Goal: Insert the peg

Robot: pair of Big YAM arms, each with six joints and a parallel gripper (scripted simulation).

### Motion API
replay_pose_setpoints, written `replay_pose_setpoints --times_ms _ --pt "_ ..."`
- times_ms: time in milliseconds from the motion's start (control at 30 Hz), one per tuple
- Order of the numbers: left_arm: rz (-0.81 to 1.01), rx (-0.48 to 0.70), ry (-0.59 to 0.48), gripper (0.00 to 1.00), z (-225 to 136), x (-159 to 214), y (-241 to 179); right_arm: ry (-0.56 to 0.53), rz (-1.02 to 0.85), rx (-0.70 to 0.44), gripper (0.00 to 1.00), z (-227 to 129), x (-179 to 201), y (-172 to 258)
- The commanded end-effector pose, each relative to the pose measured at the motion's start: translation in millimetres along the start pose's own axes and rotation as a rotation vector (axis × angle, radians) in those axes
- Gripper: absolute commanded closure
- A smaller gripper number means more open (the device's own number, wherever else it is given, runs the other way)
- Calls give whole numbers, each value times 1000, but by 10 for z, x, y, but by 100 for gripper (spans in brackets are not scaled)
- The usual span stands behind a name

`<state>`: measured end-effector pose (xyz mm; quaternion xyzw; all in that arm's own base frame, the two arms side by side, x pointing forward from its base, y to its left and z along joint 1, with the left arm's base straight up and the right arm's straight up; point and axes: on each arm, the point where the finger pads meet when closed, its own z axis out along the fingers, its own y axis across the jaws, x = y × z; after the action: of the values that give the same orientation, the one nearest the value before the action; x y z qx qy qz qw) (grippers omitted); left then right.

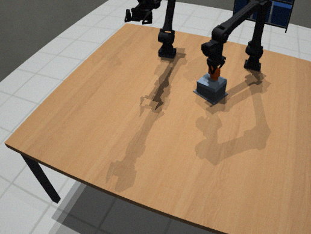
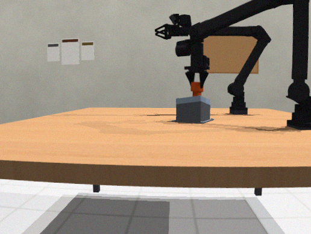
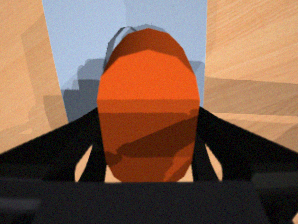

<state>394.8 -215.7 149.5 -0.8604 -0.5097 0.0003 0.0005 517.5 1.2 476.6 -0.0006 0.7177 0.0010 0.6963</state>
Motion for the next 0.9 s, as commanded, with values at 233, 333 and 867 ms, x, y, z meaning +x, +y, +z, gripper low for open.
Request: replay_pose_setpoints --times_ms 233,333,867 --pt "0 -22 -2 54 -78 -3 55 58 -18 -319 0 -1247 482 1301" --pt "0 -24 -2 54 -82 -3 59 81 -32 -458 0 -1804 786 1655" --pt "0 -30 -2 54 -103 -3 79 139 -89 -869 0 -3301 1920 2172"
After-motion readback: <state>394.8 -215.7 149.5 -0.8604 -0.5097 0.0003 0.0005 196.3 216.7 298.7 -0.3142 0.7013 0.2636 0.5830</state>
